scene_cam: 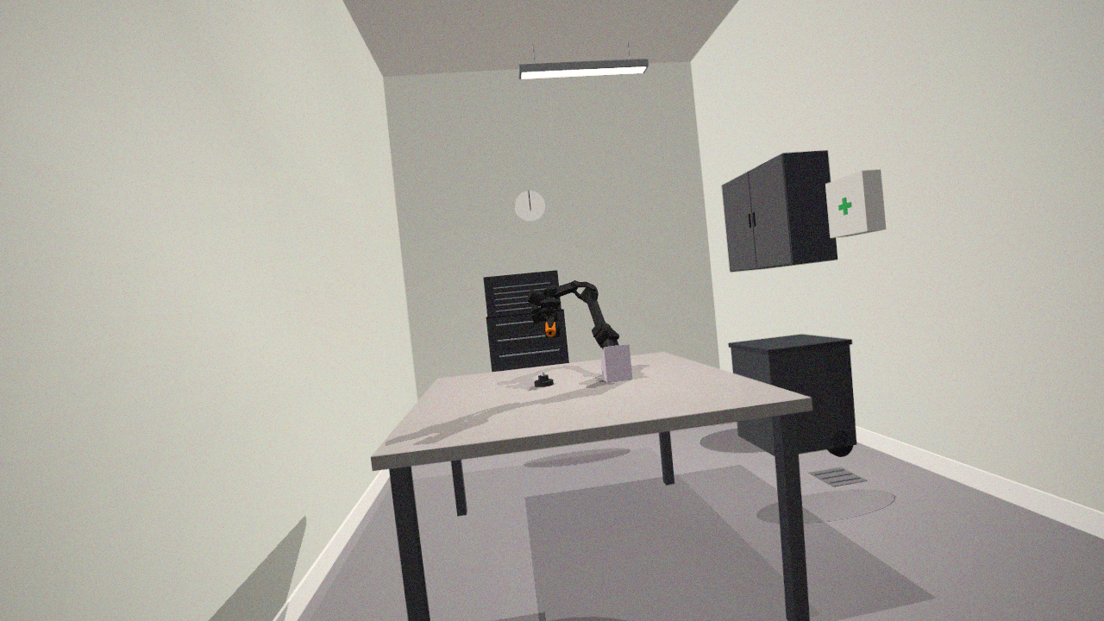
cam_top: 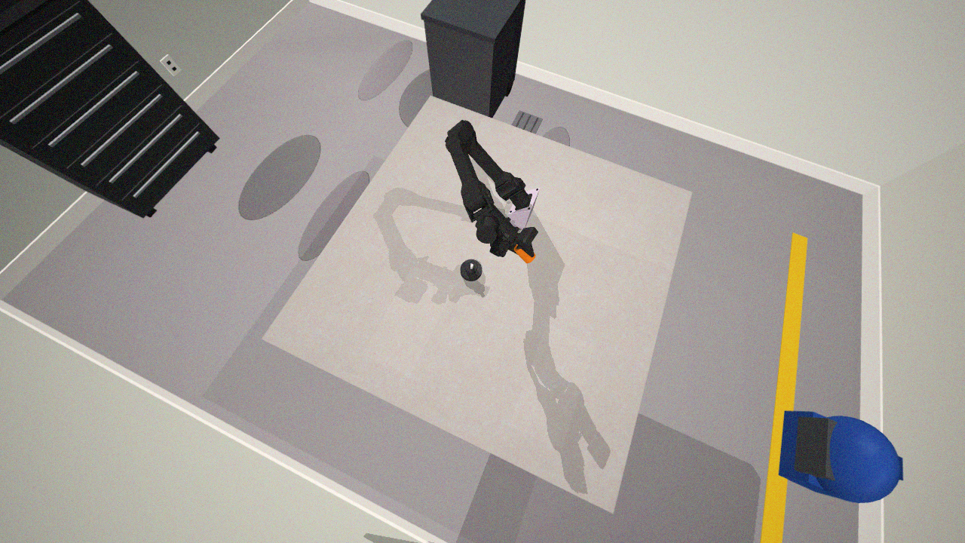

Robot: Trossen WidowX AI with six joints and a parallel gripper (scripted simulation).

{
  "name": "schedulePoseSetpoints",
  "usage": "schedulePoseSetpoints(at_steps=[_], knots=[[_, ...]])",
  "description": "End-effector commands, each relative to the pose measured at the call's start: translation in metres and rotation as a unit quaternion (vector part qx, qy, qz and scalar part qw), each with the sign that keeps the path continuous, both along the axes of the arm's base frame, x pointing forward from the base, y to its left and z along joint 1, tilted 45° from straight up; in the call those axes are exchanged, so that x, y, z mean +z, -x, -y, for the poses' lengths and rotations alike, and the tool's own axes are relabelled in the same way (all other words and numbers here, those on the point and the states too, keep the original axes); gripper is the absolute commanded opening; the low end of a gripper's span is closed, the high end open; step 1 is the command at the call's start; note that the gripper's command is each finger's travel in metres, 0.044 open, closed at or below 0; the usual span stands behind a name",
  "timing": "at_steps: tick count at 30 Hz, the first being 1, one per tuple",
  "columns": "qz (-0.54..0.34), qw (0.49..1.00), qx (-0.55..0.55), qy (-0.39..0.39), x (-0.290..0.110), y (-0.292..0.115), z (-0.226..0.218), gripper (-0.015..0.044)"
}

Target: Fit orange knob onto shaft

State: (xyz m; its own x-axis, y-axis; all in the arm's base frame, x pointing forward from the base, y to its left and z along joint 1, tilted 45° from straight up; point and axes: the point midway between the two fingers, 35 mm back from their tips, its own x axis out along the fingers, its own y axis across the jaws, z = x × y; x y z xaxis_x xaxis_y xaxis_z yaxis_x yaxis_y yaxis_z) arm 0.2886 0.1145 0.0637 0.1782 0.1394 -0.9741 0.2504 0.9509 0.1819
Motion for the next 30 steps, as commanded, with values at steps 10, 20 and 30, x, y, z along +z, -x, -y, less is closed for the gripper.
schedulePoseSetpoints(at_steps=[10,20,30], knots=[[0.021,0.998,0.012,-0.059,0.0020,0.0001,0.0022,0.0000],[0.012,0.999,0.004,-0.043,-0.0005,0.0006,0.0039,0.0000],[0.012,0.999,0.004,-0.043,-0.0005,0.0006,0.0039,0.0000]])
